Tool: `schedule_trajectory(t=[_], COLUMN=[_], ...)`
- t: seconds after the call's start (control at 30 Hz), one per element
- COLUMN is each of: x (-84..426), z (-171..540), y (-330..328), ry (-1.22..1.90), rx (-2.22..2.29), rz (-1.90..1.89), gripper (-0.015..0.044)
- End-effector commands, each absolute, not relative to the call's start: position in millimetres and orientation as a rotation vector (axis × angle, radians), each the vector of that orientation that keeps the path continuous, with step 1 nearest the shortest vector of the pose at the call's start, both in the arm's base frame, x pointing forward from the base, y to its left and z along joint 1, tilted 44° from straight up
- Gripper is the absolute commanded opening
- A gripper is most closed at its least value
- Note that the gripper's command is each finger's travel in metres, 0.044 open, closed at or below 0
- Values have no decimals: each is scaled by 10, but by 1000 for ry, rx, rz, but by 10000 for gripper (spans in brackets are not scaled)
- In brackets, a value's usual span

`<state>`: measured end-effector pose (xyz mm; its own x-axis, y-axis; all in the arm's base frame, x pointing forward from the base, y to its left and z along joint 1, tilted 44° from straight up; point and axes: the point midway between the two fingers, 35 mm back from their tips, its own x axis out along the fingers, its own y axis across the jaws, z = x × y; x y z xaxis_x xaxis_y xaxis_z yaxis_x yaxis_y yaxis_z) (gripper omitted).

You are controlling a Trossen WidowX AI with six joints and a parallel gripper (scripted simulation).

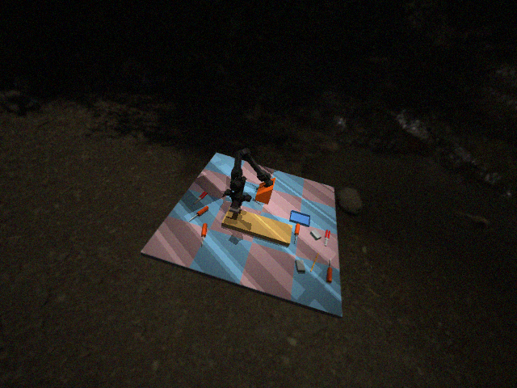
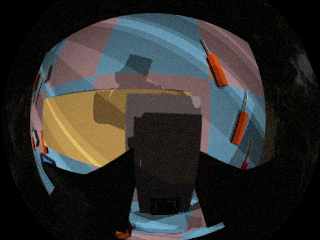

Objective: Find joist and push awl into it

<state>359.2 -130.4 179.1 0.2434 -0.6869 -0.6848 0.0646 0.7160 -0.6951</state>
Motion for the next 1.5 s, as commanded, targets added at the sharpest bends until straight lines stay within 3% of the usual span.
schedule_trajectory(t=[0.0,0.7,1.47], x=[3684,3981,3094], z=[1700,392,-1039], y=[-1137,495,1985], ry=[1238,1362,1480], rx=[-631,-879,-1190], rz=[-508,25,544], gripper=[0,0,0])
